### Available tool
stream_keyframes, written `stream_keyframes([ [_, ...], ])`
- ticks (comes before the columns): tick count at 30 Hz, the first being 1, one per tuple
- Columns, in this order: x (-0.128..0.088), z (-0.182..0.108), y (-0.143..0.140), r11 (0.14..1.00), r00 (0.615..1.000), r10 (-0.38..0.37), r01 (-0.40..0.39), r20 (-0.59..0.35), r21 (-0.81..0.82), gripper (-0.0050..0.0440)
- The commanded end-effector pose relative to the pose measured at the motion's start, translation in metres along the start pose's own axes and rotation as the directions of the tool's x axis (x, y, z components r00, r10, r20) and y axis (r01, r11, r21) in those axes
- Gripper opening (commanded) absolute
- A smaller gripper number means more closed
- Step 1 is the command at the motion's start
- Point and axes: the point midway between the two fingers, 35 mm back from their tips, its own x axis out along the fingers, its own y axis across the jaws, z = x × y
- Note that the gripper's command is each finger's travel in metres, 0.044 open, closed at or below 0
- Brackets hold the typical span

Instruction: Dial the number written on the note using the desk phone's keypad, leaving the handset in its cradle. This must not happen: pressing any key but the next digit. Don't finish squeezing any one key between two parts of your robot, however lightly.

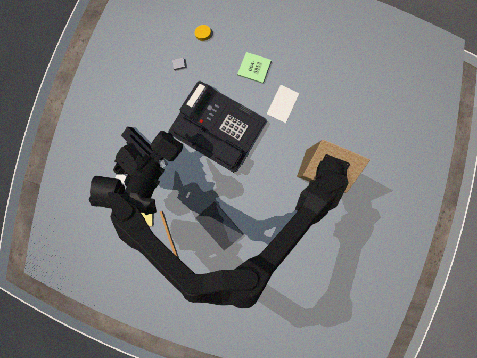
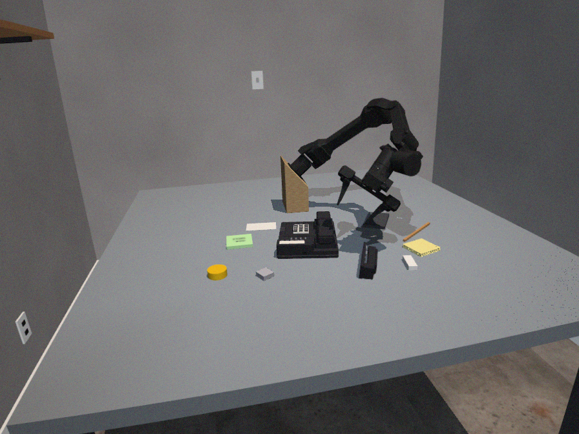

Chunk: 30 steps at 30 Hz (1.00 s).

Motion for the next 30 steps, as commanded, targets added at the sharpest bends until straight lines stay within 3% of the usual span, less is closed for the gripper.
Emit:
stream_keyframes([
  [1, 0.045, 0.02, -0.037, 0.997, 0.994, 0.0, -0.008, -0.108, -0.072, 0.044],
  [7, 0.106, 0.028, -0.114, 0.985, 0.965, 0.065, -0.102, -0.254, -0.137, 0.044],
  [13, 0.172, 0.003, -0.187, 0.949, 0.898, 0.216, -0.285, -0.384, -0.134, 0.044],
  [15, 0.172, 0.003, -0.187, 0.949, 0.898, 0.216, -0.285, -0.384, -0.134, 0.044],
  [21, 0.233, -0.052, -0.251, 0.846, 0.788, 0.451, -0.527, -0.418, -0.079, 0.044],
  [24, 0.245, -0.068, -0.263, 0.811, 0.759, 0.511, -0.581, -0.404, -0.066, 0.044],
  [30, 0.246, -0.069, -0.264, 0.807, 0.756, 0.516, -0.586, -0.403, -0.065, 0.044],
])
